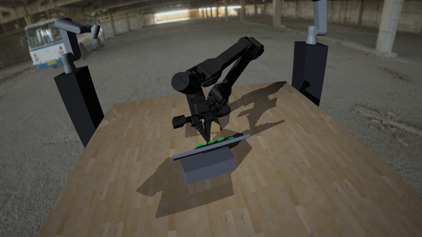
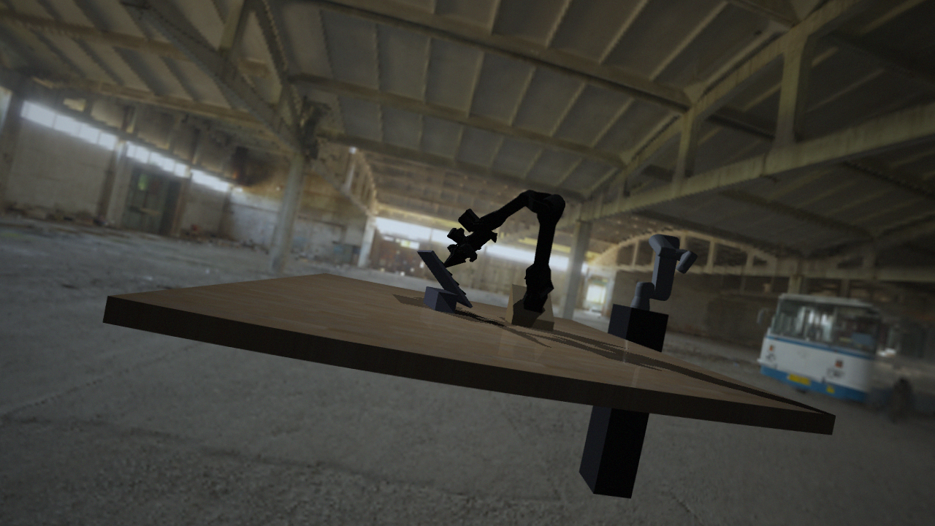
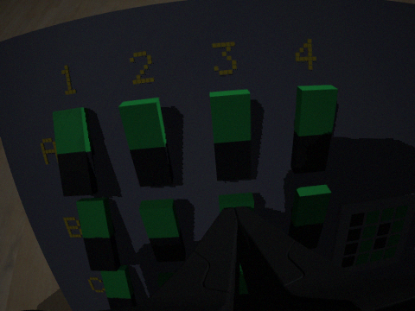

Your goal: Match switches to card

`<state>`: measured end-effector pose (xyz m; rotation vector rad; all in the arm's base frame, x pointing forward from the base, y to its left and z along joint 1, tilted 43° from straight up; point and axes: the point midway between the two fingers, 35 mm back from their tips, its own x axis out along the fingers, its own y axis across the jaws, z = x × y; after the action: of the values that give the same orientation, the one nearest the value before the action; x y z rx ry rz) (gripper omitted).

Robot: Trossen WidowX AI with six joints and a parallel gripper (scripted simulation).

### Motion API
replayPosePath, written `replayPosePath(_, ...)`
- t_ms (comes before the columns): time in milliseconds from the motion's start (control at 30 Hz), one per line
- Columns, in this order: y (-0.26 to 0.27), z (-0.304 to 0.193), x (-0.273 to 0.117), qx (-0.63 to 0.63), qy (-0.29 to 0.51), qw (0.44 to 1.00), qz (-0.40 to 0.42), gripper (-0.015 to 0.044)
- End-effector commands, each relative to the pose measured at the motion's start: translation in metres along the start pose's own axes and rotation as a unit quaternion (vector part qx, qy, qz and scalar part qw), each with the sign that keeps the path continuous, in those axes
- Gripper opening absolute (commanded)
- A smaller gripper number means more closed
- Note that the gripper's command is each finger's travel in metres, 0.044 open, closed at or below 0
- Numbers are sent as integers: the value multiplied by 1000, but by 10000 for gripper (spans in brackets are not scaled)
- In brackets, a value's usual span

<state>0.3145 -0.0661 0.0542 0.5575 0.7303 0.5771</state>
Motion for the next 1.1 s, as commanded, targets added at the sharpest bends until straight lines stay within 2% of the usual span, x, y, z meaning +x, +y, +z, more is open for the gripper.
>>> replayPosePath(0,-1,0,1,1,1,1000,-3,0)
replayPosePath(1067,-1,0,5,1,1,1000,-2,0)
